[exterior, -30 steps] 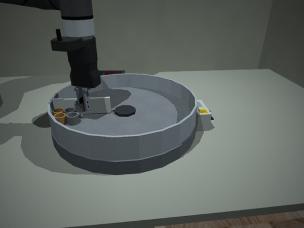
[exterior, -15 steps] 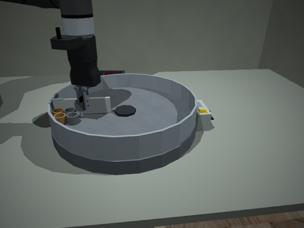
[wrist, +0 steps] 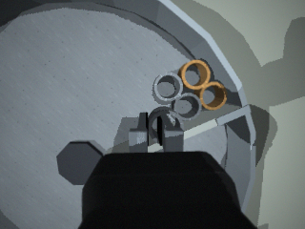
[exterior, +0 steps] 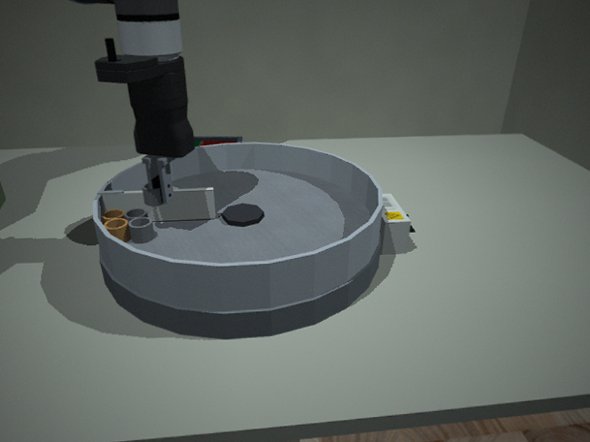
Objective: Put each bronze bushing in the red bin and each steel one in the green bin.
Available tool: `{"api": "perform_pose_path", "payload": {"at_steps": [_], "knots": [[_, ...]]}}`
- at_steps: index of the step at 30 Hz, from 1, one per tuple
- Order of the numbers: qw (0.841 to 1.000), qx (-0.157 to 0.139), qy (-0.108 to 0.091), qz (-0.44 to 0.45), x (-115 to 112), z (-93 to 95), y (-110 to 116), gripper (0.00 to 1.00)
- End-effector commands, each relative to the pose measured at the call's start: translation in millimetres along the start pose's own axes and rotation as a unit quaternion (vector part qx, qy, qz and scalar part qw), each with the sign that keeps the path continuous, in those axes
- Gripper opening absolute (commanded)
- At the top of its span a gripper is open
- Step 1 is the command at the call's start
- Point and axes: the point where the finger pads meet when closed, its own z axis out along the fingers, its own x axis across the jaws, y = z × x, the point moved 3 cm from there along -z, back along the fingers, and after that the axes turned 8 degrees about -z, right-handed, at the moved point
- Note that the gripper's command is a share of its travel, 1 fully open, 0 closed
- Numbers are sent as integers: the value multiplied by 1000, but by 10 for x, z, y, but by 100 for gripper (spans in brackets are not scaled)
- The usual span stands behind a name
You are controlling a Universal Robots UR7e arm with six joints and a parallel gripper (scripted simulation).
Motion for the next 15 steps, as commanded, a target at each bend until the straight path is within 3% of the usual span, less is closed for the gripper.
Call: {"api": "perform_pose_path", "payload": {"at_steps": [1,7,12,15], "knots": [[1000,0,0,0,-3,-120,-1,0],[1000,0,0,0,-3,-364,-1,0],[1000,0,0,0,-3,-364,-1,0],[1000,0,0,0,-3,-511,-1,0]]}}
